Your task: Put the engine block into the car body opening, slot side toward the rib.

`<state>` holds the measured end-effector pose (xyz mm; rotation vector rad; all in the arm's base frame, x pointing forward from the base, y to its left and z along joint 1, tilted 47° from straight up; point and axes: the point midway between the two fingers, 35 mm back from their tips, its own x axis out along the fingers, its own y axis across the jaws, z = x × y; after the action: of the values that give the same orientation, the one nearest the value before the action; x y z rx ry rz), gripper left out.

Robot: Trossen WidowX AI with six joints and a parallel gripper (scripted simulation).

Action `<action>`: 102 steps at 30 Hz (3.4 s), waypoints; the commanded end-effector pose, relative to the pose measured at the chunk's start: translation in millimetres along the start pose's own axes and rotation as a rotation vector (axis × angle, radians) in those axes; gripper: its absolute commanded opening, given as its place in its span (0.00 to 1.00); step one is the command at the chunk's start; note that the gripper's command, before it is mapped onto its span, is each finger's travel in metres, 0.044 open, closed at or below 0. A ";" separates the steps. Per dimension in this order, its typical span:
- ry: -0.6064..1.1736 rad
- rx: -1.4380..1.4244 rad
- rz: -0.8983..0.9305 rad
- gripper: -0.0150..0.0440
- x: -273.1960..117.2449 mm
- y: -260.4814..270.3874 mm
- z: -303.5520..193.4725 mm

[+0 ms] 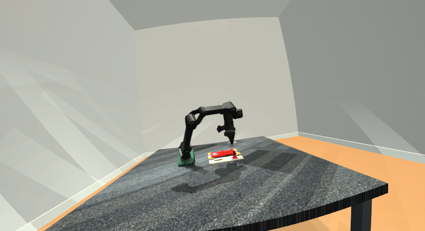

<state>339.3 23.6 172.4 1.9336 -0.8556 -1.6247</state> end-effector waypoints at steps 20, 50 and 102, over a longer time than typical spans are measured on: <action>-0.015 0.698 -0.005 0.25 15.4 -61.6 2.9; -0.030 1.626 0.008 0.25 37.8 -137.2 21.5; -0.005 2.899 0.054 0.52 73.6 -222.7 66.2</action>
<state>318.3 127.9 -46.0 -0.7140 1.4463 -0.5401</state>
